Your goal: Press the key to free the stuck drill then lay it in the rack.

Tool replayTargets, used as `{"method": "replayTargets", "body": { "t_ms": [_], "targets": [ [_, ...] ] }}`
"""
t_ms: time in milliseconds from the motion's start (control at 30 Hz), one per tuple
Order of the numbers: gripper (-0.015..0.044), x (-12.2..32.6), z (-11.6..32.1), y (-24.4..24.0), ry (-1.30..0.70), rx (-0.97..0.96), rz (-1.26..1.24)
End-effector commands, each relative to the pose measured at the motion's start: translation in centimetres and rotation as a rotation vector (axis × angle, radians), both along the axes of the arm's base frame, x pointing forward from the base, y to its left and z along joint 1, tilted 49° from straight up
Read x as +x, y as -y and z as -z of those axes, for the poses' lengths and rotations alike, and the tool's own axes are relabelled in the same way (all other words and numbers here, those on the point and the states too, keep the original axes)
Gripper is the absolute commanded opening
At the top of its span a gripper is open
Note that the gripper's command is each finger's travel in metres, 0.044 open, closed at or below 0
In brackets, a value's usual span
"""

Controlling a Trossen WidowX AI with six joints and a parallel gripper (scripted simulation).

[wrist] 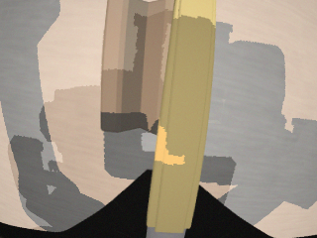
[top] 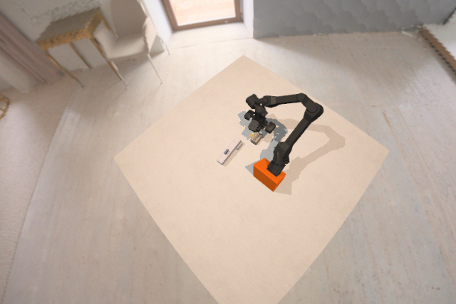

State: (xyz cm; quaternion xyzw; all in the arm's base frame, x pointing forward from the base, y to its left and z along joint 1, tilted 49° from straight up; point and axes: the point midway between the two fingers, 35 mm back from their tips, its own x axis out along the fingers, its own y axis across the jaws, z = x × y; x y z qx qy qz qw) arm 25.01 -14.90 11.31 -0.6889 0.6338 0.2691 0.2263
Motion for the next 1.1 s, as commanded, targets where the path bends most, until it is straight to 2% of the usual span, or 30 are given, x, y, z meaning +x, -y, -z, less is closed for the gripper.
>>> {"method": "replayTargets", "body": {
  "t_ms": [0,1067],
  "targets": [
    [0.0,-0.8,0.0,0.1,-0.002,0.003,-0.006],
    [0.0,-1.4,2.0,2.3,-0.002,0.002,-0.006]
  ]
}}
